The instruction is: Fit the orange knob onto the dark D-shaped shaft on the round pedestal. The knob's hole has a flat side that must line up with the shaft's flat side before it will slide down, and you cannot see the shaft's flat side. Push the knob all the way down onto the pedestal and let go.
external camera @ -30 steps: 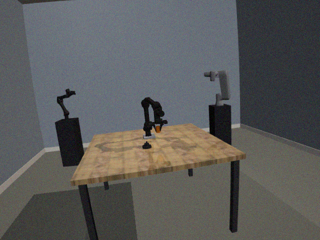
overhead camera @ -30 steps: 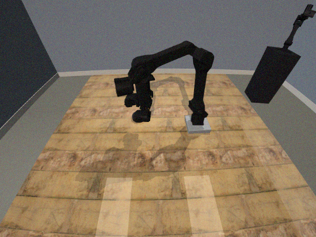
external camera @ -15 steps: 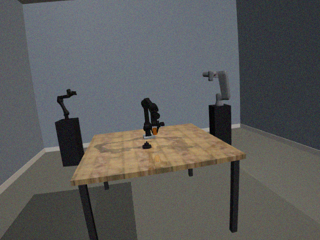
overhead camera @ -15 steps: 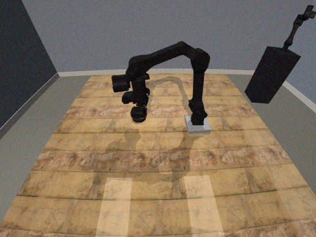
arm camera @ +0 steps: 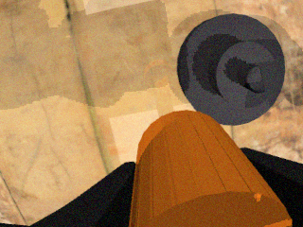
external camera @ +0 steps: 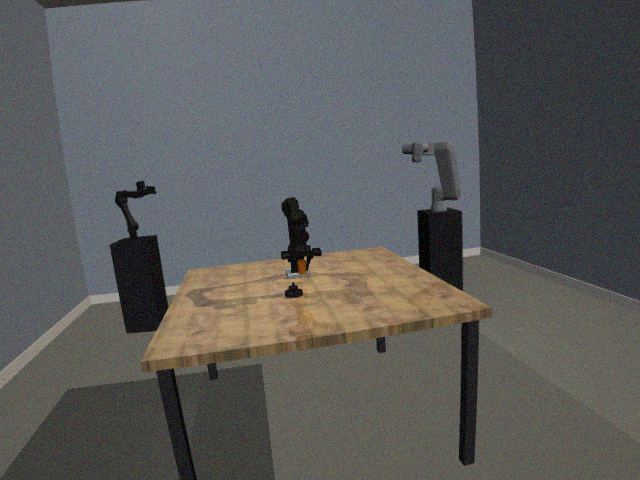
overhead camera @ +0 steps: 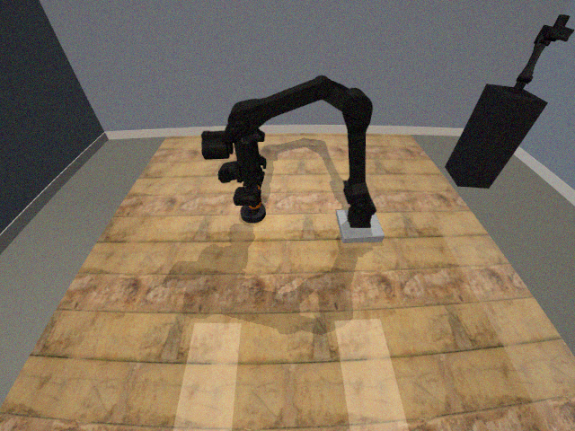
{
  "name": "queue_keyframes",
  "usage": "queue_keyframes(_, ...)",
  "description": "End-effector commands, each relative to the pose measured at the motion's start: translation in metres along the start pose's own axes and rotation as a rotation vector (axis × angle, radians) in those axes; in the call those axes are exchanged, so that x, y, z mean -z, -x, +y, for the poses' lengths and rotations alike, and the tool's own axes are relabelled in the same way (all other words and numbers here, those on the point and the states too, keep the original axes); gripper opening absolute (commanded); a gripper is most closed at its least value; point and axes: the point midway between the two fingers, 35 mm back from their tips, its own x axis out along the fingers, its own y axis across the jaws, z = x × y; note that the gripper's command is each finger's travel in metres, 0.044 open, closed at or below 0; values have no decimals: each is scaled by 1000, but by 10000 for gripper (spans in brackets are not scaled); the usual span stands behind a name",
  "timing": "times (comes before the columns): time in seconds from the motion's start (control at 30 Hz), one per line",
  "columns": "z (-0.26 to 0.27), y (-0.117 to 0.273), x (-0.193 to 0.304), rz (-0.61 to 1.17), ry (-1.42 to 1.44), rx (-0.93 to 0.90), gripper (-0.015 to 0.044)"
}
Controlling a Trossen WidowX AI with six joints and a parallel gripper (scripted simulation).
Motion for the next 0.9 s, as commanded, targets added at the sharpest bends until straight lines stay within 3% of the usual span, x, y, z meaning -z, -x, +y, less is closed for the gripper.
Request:
queue_keyframes(0.0, -10, 1, -7, -15, 9, -4, 0)
queue_keyframes(0.47, -50, -9, -21, -22, 29, -3, 0)
queue_keyframes(0.87, -52, -30, -22, -22, 30, -2, 0)
